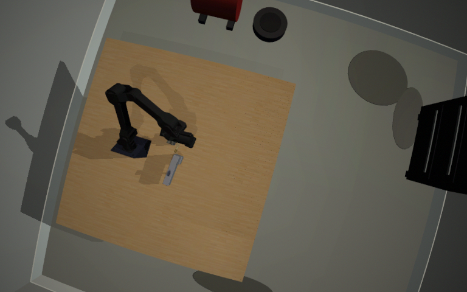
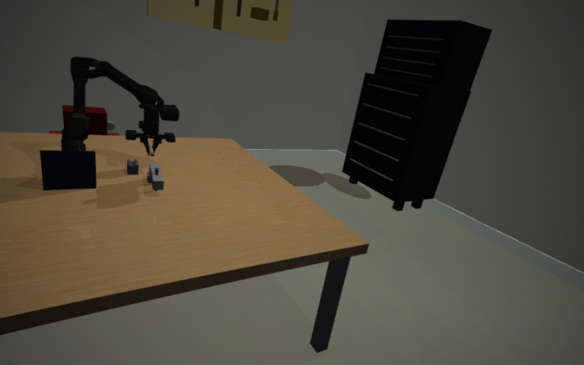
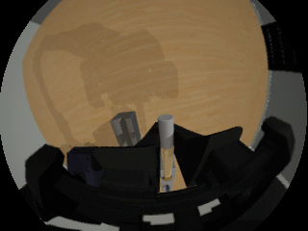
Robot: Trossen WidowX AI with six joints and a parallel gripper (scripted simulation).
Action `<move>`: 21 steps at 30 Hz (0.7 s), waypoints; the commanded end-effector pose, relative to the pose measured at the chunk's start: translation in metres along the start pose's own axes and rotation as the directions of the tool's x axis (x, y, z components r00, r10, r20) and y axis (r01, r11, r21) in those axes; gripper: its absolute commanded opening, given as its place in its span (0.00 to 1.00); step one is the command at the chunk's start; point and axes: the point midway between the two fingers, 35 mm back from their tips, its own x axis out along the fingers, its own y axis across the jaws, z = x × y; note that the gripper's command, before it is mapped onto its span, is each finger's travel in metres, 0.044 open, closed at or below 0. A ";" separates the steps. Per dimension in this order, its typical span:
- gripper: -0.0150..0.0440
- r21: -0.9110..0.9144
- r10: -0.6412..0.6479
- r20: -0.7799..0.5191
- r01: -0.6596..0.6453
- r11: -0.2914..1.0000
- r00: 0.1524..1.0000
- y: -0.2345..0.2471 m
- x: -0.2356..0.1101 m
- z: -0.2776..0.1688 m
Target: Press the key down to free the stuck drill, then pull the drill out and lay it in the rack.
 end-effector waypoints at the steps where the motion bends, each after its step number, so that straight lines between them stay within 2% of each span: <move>1: 0.25 -0.009 -0.004 0.003 0.004 1.000 1.000 -0.002 -0.002 0.002; 21: 0.25 -0.008 -0.003 0.003 0.003 1.000 1.000 0.027 0.001 0.010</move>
